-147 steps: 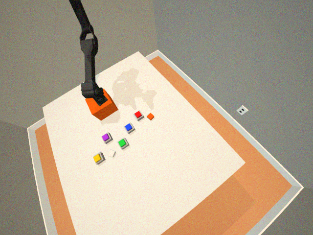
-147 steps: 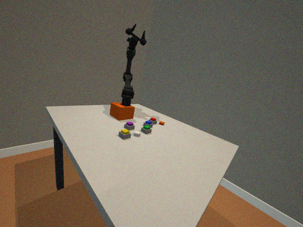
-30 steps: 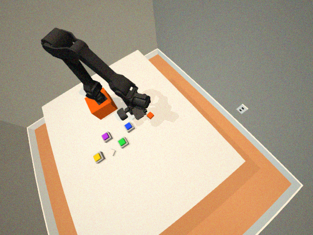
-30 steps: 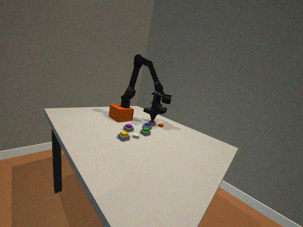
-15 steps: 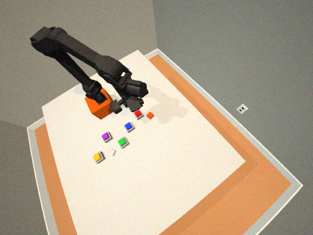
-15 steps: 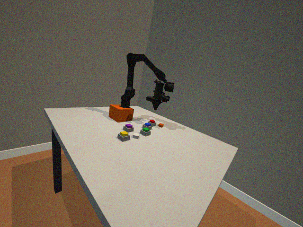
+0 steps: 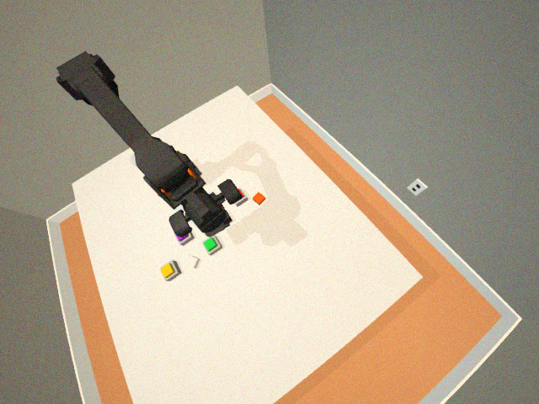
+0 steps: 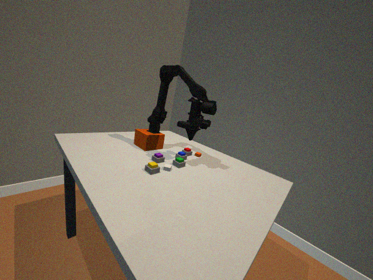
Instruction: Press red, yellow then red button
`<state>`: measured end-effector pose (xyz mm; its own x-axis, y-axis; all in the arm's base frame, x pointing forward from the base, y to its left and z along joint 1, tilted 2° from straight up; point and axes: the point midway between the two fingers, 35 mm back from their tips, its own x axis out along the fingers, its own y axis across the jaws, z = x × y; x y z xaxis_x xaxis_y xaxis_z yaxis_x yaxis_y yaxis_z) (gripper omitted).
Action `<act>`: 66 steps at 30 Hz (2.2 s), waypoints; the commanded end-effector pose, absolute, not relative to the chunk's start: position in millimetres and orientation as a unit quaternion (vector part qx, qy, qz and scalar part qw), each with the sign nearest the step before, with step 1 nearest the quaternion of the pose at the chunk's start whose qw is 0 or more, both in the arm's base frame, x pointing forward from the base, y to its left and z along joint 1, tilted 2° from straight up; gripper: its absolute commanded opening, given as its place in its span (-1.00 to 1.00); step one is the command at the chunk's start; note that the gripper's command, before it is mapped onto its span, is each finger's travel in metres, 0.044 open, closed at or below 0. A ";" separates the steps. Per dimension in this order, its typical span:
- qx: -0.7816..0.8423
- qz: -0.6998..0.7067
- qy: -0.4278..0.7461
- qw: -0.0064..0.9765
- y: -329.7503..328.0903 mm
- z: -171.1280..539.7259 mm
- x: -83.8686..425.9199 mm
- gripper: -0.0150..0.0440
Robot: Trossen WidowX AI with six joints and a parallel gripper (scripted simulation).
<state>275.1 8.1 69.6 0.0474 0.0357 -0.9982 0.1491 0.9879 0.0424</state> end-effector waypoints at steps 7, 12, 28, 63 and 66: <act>0.058 -0.045 0.693 0.717 -125.7 68.9 287.3 -0.42; 0.056 -0.046 0.697 0.714 -199.4 65.3 266.3 -0.42; 0.055 -0.045 0.698 0.712 -228.5 1.4 252.7 -0.42; 0.055 -0.045 0.698 0.712 -227.9 -31.7 253.2 -0.42; 0.055 -0.045 0.698 0.712 -227.9 -31.7 253.2 -0.42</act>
